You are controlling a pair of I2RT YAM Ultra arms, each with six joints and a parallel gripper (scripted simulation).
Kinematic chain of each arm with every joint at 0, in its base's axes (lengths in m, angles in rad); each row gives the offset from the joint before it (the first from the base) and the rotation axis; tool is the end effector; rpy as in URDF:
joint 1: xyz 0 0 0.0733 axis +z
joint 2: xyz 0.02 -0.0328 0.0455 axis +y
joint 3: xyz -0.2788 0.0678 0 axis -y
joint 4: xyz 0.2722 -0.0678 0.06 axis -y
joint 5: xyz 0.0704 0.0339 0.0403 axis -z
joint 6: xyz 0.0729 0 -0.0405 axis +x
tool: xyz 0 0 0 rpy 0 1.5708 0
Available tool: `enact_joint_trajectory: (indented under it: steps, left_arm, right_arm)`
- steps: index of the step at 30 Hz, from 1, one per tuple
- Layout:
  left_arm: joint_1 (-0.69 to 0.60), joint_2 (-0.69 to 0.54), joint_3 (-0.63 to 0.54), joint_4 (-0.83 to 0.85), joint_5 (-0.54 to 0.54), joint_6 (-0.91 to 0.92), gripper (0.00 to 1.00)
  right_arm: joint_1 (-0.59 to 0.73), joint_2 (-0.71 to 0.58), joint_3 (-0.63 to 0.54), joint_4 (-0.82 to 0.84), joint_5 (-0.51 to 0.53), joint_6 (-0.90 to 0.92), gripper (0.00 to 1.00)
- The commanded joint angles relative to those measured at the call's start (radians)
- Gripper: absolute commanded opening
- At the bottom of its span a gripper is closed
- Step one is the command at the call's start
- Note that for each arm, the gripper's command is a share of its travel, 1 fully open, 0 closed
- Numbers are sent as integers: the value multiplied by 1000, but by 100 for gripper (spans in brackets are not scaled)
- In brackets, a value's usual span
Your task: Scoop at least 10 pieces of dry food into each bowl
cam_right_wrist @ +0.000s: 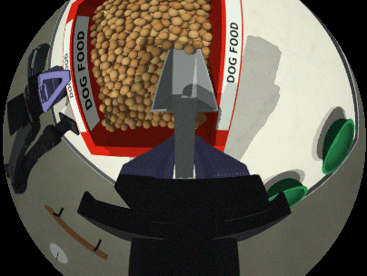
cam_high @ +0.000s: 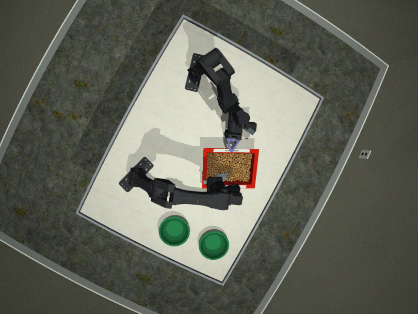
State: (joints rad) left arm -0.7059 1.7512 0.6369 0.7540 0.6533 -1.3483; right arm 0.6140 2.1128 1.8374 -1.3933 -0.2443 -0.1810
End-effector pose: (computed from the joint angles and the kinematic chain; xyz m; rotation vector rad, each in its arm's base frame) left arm 0.2489 -0.2689 0.1298 -0.2209 2.4218 -1.8169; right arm 0.3391 0.2619 0.2009 1.1357 -2.7514 -0.3255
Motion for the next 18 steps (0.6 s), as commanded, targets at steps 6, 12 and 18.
enact_joint_trajectory:
  steps: [6,12,18]
  left_arm:
    - [-19,-66,66,-32,-2,40,0]
    - [-27,-77,88,-136,-30,58,0]
    - [-37,-96,125,-223,-47,74,0]
  right_arm:
    - [-25,-29,42,-12,-18,-16,0]
    - [-33,-10,48,-24,-37,-36,0]
    - [-51,3,60,-36,-67,-61,0]
